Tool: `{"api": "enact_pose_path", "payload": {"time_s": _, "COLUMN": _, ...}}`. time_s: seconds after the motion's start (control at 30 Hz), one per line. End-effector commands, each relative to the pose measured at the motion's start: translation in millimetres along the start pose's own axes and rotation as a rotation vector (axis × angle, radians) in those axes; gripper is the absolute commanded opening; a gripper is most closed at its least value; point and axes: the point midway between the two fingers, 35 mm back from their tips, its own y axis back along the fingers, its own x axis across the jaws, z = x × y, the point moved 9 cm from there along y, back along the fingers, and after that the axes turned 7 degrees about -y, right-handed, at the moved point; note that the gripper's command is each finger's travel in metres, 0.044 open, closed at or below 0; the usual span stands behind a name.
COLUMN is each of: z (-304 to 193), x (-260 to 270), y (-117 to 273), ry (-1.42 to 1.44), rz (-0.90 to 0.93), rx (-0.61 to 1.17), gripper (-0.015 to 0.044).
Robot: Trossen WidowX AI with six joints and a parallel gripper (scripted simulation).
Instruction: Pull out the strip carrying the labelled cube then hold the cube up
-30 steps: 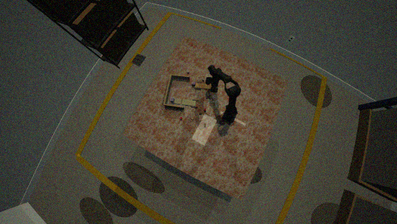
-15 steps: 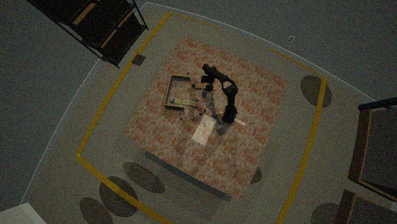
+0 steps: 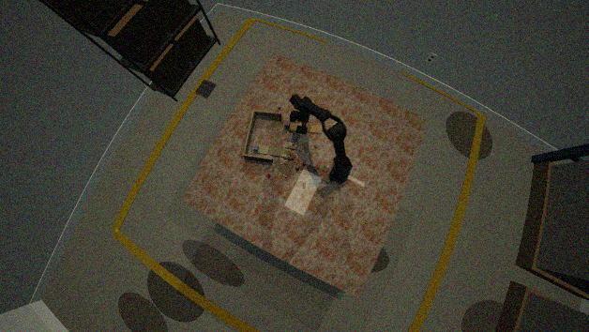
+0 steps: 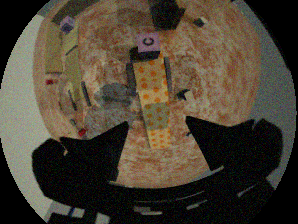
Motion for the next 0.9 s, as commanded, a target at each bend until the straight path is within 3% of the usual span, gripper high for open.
{"api": "enact_pose_path", "payload": {"time_s": 0.0, "z": 14.8, "x": 2.7, "y": 3.1, "ry": -0.003, "rz": -0.004, "rx": -0.006, "gripper": 0.044}}
{"api": "enact_pose_path", "payload": {"time_s": 0.87, "z": 97.7, "x": 16.3, "y": 16.8, "ry": -0.003, "rz": -0.003, "rx": -0.012, "gripper": 0.044}}
